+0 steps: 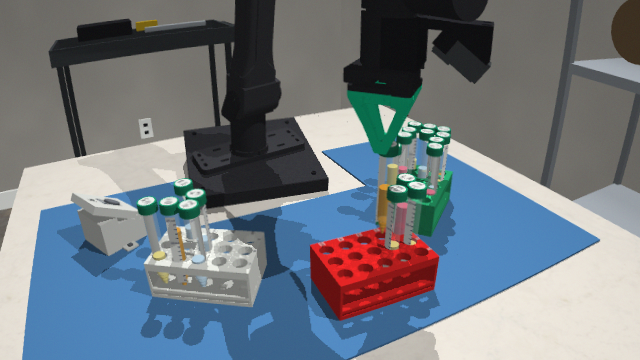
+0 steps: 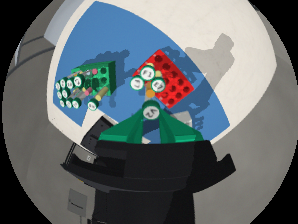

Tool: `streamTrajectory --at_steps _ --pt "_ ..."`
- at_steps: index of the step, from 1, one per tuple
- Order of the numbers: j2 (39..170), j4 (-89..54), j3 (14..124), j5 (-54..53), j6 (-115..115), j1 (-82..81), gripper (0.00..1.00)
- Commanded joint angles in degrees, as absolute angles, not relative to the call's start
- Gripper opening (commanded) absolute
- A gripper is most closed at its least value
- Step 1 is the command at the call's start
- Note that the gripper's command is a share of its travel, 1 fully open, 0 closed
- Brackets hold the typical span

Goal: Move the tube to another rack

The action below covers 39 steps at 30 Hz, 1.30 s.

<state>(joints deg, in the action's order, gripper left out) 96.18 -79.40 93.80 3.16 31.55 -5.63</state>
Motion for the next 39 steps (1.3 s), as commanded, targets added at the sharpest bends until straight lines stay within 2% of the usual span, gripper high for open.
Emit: streamTrajectory --at_steps 1,39 --pt "95.76 -78.73 93.96 3.08 31.59 -5.60 0.00" --pt "95.08 -75.56 90.10 3.08 31.61 -5.59 0.00"
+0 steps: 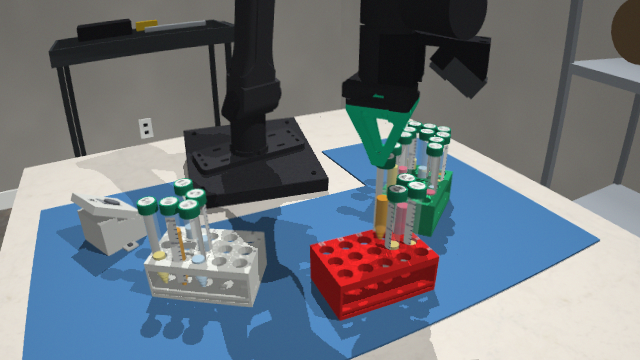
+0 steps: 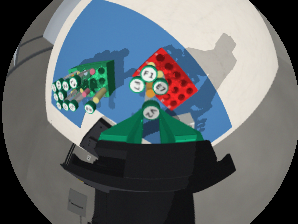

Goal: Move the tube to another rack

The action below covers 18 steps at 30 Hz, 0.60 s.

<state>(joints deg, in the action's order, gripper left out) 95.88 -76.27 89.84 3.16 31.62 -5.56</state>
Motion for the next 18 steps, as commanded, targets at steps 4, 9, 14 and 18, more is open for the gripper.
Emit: streamTrajectory --at_steps 4,9,14,18 --pt "94.99 -75.19 89.65 3.08 31.60 -5.59 0.00" --pt "94.90 -74.60 88.97 3.08 31.61 -5.59 0.00" --pt "94.83 -74.01 88.30 3.08 31.61 -5.58 0.00" --pt "94.80 -73.77 88.04 3.08 31.62 -5.57 0.00"
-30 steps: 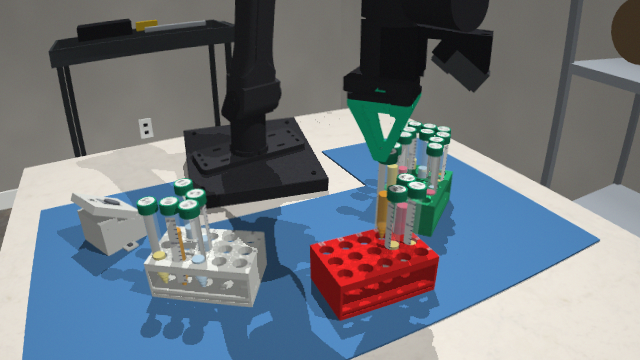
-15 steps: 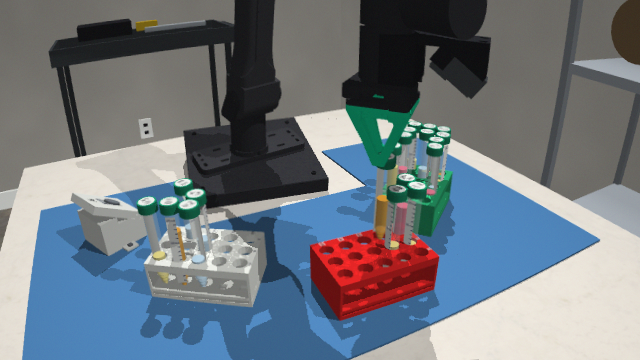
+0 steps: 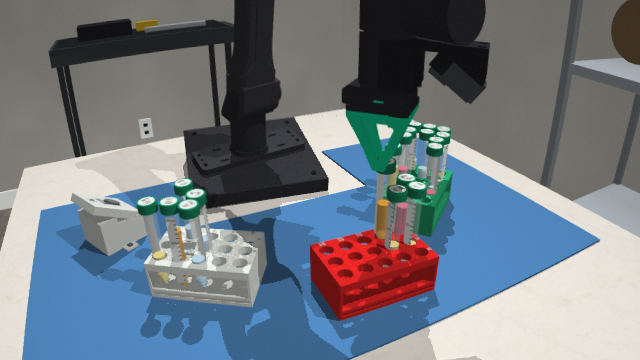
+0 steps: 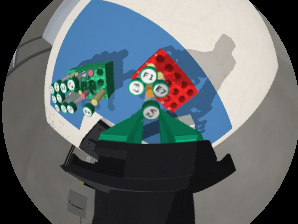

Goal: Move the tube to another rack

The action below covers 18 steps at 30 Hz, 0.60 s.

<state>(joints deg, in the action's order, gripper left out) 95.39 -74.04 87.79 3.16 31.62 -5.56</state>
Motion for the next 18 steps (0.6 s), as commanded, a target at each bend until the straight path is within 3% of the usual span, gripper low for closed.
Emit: streamTrajectory --at_steps 1,18 --pt "94.77 -73.65 87.89 3.08 31.62 -5.57 0.00" --pt "94.55 -71.90 85.92 3.07 31.67 -5.52 0.00"
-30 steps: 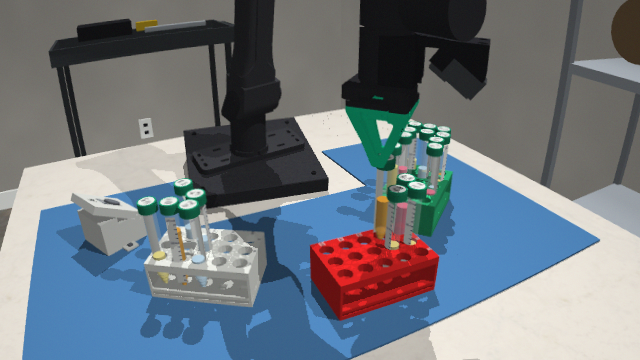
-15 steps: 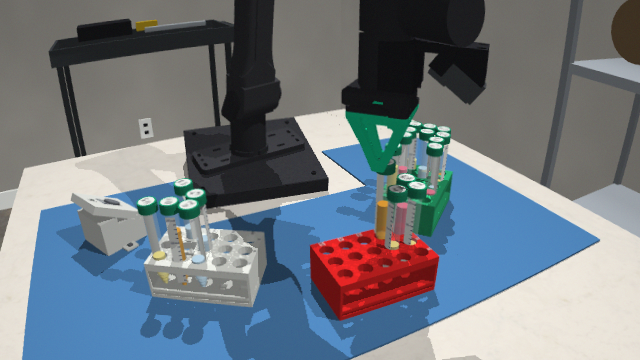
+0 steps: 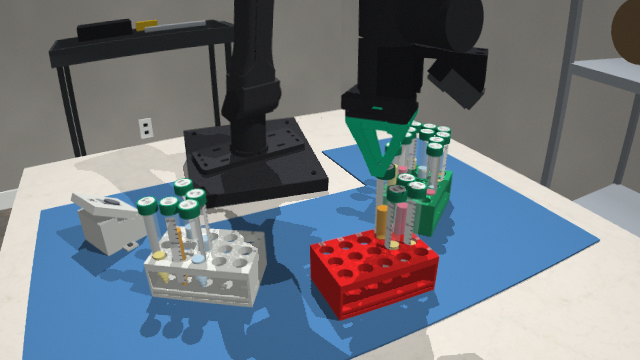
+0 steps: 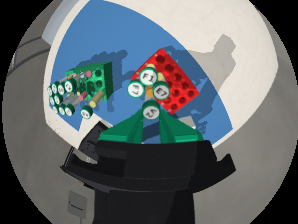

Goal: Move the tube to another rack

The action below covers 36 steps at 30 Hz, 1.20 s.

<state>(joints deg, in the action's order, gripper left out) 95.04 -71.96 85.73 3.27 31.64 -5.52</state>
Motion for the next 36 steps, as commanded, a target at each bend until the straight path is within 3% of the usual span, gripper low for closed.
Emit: streamTrajectory --at_steps 1,36 --pt "94.54 -71.79 85.79 3.07 31.68 -5.52 0.00" --pt "94.68 -68.27 82.42 3.06 31.75 -5.45 0.00"
